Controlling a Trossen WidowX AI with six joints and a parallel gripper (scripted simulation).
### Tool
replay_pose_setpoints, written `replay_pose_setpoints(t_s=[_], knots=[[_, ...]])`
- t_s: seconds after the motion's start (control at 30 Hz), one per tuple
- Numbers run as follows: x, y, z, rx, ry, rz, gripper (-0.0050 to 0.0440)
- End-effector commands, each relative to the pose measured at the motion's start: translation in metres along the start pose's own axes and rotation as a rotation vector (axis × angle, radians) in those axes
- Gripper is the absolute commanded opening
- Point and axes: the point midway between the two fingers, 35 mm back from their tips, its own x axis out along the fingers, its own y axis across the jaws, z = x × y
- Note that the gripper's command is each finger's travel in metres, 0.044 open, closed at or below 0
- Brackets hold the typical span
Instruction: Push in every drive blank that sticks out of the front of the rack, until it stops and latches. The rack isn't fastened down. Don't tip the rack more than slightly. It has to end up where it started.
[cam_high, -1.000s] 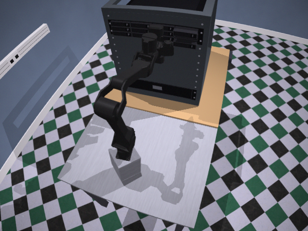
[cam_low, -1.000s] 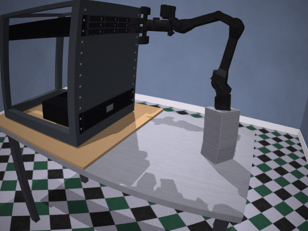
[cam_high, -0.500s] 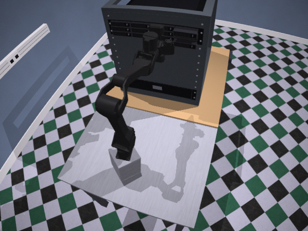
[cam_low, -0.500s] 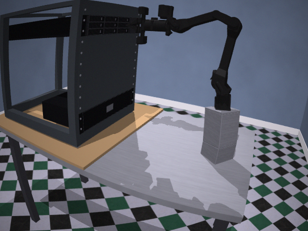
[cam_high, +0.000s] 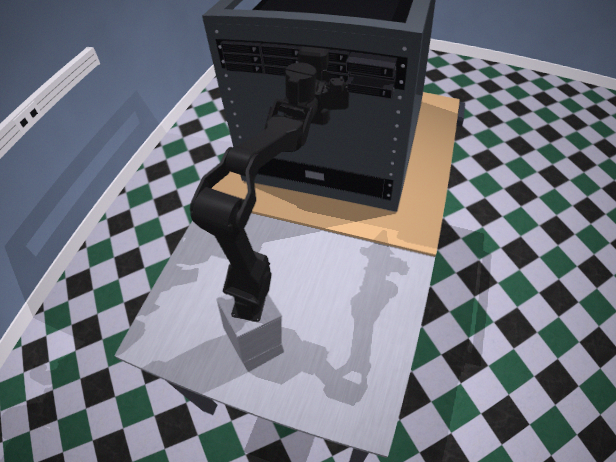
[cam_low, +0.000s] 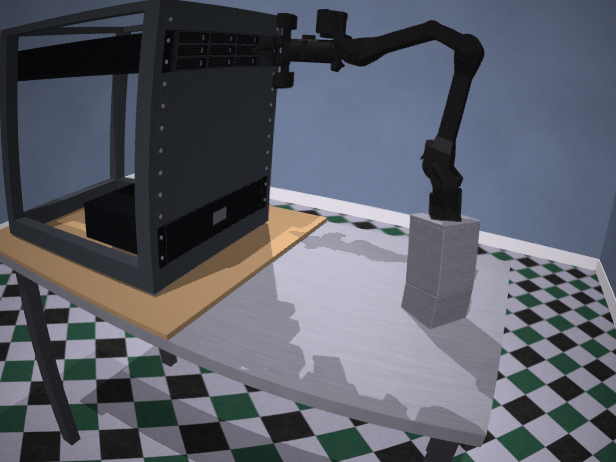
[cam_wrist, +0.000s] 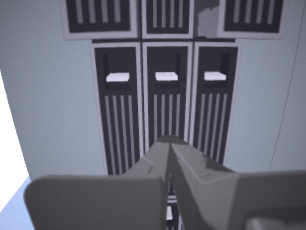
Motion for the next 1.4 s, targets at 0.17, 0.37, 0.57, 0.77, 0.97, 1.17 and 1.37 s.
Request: replay_pose_setpoints(t_s=[0.17,0.37,0.57,0.77,0.97,1.17,1.37], knots=[[0.0028,0.0121,0.0007,-0.002,-0.005,0.027,-0.005],[0.0034,0.0122,0.0007,-0.002,-0.005,0.027,-0.005],[0.0034,0.0122,0.0007,-0.002,-0.005,0.027,-0.005],[0.0034,0.0122,0.0007,-0.002,-0.005,0.027,-0.005],[0.0035,0.0122,0.0007,-0.002,-0.005,0.027,-0.005],[0.0052,0.0122,0.0007,-0.002,-0.005,0.027,-0.005],[0.0064,0.0123,0.0007,-0.002,-0.005,0.027,-0.005]])
